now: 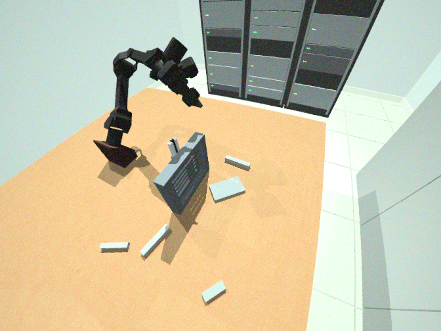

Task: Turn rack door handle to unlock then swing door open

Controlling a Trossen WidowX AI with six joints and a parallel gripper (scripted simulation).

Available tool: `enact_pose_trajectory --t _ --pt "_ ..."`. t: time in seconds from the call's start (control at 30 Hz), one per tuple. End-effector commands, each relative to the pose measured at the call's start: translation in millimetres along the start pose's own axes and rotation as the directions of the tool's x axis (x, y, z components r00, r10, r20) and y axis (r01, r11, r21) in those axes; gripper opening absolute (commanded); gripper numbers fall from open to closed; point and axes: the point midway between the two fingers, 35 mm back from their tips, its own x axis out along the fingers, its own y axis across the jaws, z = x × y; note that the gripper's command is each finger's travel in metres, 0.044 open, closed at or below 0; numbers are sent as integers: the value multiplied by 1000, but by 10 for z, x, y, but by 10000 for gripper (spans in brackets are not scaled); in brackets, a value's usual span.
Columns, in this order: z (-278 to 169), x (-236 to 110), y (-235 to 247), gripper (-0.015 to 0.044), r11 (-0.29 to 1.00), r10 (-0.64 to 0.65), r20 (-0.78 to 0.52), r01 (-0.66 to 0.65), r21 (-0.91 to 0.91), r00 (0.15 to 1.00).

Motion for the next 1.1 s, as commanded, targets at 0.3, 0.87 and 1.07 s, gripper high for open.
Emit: enact_pose_trajectory --t 0.3,0.87,1.07 --pt "-546 260 -69 283 983 185 -338 -177 54 923" --pt "-1042 274 -109 283 881 473 -550 -351 318 689" --pt "-1140 238 -123 283 814 579 -556 -382 437 597"
